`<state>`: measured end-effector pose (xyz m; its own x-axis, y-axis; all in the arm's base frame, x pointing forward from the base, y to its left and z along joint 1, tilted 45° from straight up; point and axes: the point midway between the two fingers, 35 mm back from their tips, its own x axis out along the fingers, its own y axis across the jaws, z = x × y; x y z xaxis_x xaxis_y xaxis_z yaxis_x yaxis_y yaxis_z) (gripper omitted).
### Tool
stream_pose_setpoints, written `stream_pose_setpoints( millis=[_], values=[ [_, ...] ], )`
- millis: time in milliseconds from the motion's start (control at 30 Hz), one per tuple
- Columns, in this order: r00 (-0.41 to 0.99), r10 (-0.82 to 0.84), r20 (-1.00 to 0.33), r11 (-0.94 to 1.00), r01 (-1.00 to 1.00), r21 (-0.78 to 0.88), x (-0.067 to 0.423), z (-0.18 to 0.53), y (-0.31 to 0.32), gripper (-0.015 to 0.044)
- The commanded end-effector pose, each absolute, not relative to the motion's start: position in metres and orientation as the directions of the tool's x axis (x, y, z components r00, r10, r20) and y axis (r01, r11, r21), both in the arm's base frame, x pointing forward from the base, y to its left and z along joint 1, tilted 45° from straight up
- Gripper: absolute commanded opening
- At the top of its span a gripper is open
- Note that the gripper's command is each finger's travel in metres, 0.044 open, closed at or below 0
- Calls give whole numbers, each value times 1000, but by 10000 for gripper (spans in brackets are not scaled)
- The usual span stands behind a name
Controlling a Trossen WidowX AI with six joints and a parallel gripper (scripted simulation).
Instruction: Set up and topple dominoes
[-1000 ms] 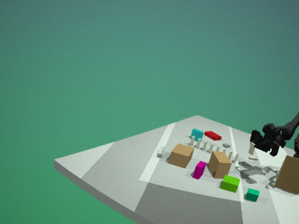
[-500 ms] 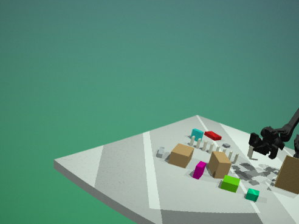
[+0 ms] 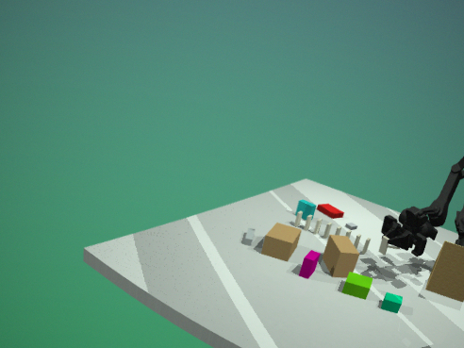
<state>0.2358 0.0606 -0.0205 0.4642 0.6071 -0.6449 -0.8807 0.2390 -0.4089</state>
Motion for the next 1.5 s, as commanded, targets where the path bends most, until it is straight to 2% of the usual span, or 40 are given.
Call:
stream_pose_setpoints(
  millis=[0,1133,1467],
  values=[
    [468,607,-642,239,-878,-414,240,-27,53,107],
    [478,614,-628,253,-873,-417,240,-69,21,107],
    [478,614,-628,253,-873,-417,240,-69,21,370]
  ],
)
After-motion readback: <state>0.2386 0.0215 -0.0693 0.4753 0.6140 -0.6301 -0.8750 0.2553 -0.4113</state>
